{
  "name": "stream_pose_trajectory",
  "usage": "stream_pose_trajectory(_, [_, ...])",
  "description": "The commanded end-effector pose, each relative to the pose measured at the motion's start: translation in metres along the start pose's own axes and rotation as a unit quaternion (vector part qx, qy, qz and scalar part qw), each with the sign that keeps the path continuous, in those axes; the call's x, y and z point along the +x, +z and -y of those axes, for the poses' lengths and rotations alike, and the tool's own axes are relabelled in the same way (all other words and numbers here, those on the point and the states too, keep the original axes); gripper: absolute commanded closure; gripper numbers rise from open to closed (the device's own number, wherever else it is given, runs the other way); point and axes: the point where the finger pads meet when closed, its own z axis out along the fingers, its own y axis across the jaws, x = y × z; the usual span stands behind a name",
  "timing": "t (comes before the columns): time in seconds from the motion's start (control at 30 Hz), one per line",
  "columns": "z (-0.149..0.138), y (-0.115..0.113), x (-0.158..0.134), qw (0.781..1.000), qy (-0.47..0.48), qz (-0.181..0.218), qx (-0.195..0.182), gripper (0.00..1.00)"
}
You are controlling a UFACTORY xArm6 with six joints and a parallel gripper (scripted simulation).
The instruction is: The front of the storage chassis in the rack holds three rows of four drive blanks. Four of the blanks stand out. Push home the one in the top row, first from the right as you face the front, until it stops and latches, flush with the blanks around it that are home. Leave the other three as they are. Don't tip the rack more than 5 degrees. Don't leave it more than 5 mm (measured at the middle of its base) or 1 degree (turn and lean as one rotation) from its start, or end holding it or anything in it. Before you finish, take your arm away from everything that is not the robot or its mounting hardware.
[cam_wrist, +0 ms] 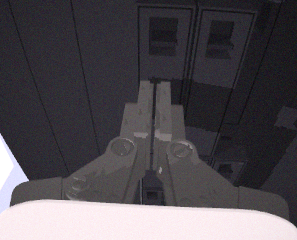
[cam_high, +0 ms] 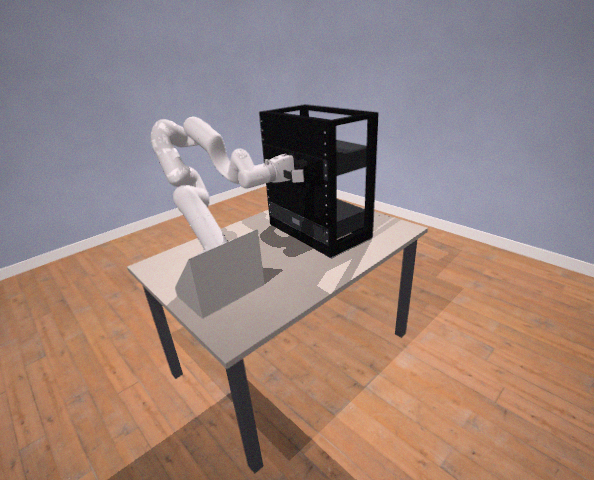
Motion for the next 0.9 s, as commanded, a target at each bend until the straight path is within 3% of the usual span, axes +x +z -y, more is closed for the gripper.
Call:
stream_pose_trajectory(0.0, [0.002, 0.007, 0.0, 1.0, -0.001, 0.001, 0.001, 1.0])
stream_pose_trajectory(0.87, [0.001, 0.017, -0.001, 1.0, -0.001, 0.001, 0.001, 1.0])
